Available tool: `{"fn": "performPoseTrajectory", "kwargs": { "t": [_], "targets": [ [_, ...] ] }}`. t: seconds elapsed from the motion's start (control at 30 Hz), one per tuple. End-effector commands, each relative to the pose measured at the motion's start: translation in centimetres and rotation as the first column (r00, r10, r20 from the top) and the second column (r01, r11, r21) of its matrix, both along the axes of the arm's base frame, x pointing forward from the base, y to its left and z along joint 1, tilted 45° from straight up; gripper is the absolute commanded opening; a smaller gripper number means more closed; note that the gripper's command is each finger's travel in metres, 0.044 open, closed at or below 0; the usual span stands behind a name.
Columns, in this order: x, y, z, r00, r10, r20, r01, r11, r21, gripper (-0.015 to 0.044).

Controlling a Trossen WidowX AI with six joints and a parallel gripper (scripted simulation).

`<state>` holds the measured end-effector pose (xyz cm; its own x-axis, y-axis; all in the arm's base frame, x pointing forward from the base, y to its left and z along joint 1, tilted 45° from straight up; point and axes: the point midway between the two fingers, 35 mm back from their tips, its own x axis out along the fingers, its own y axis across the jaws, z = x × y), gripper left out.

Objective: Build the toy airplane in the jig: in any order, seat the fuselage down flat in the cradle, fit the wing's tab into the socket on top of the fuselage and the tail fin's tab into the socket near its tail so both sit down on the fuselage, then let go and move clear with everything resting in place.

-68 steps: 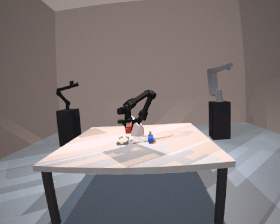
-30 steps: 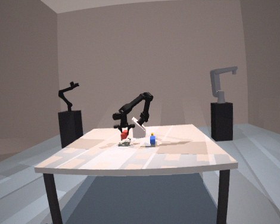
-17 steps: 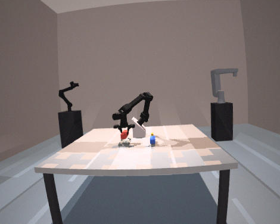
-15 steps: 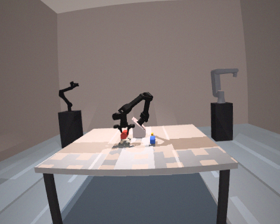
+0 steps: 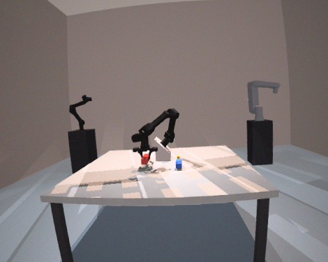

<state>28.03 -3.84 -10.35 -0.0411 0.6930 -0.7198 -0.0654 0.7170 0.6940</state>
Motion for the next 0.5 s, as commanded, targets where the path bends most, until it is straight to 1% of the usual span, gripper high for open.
{"fn": "performPoseTrajectory", "kwargs": {
  "t": [0.0, 0.47],
  "targets": [
    [-0.1, 0.4, -0.4, 1.000, -0.010, -0.004, 0.010, 1.000, 0.004, 0.0195],
    [-0.3, 1.7, -1.6, 1.000, -0.010, -0.004, 0.010, 1.000, 0.006, 0.0195]
  ]
}}
